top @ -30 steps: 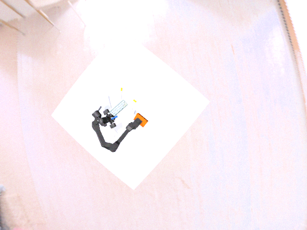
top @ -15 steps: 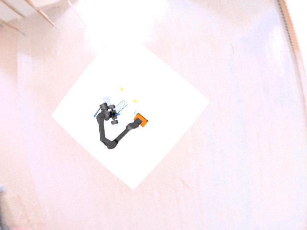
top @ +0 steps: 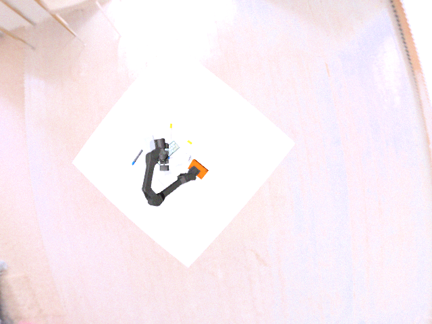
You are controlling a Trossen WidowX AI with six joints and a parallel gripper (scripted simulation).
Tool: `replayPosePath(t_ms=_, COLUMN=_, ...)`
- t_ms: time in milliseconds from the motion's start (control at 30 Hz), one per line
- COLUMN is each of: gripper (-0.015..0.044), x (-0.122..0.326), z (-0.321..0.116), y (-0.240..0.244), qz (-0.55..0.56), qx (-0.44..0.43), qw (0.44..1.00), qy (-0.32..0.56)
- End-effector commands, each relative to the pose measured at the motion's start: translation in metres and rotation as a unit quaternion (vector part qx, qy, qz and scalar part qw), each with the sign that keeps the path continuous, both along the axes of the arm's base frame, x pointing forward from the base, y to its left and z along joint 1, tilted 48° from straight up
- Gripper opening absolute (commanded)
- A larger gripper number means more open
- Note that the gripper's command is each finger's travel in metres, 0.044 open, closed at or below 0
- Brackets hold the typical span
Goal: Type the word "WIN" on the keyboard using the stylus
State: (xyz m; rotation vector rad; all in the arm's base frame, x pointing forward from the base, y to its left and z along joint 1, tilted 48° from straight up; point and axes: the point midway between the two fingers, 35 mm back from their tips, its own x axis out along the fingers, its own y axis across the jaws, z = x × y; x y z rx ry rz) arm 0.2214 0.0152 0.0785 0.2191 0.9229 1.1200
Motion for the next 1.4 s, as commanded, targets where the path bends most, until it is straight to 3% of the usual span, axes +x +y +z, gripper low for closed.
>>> replayPosePath(t_ms=0, gripper=0.0000, x=0.000, z=-0.005, y=-0.011, qz=-0.049, qx=0.037, qw=0.998, qy=-0.008)
replayPosePath(t_ms=500, gripper=0.0000, x=-0.006, z=-0.016, y=-0.046, qz=-0.214, qx=0.129, qw=0.967, qy=-0.042)
replayPosePath(t_ms=967, gripper=0.0000, x=-0.017, z=-0.020, y=-0.082, qz=-0.371, qx=0.189, qw=0.904, qy=-0.099)
replayPosePath(t_ms=1367, gripper=0.0000, x=-0.018, z=-0.025, y=-0.079, qz=-0.379, qx=0.190, qw=0.900, qy=-0.101)
